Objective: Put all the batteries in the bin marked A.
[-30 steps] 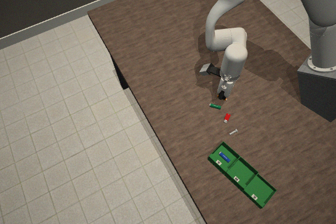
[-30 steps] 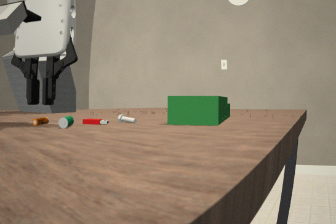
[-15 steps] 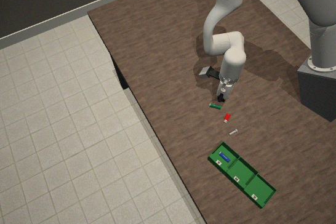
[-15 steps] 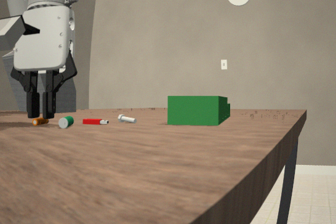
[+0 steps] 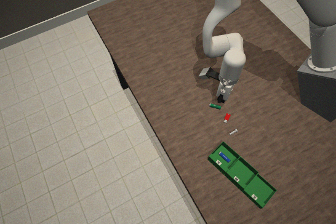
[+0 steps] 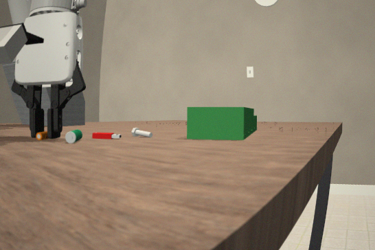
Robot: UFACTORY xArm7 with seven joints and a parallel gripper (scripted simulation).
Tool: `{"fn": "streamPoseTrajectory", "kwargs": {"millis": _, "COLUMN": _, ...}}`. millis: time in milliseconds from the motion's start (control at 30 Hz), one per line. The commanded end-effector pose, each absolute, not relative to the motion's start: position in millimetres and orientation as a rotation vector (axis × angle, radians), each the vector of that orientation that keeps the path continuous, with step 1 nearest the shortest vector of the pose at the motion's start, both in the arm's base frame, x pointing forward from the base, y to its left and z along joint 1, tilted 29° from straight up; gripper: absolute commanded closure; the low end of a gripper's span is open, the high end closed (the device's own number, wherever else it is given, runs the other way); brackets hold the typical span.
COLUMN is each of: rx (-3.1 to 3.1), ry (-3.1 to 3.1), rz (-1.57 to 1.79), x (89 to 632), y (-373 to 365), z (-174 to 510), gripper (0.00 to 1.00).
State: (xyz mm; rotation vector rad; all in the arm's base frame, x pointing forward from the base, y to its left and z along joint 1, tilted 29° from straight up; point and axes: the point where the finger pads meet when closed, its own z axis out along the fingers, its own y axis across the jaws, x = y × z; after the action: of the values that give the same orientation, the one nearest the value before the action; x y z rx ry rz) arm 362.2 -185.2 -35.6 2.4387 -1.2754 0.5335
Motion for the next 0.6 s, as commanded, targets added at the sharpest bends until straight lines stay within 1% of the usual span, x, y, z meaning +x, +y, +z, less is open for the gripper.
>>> {"fn": "streamPoseTrajectory", "kwargs": {"millis": 0, "rx": 2.440, "ry": -1.274, "rz": 0.536, "x": 363.0, "y": -184.7, "z": -35.1, "gripper": 0.77}}
{"fn": "streamPoseTrajectory", "kwargs": {"millis": 33, "rx": 2.440, "ry": -1.274, "rz": 0.536, "x": 363.0, "y": -184.7, "z": -35.1, "gripper": 1.00}}
{"fn": "streamPoseTrajectory", "kwargs": {"millis": 567, "rx": 2.440, "ry": -1.274, "rz": 0.536, "x": 363.1, "y": -184.7, "z": -35.0, "gripper": 1.00}}
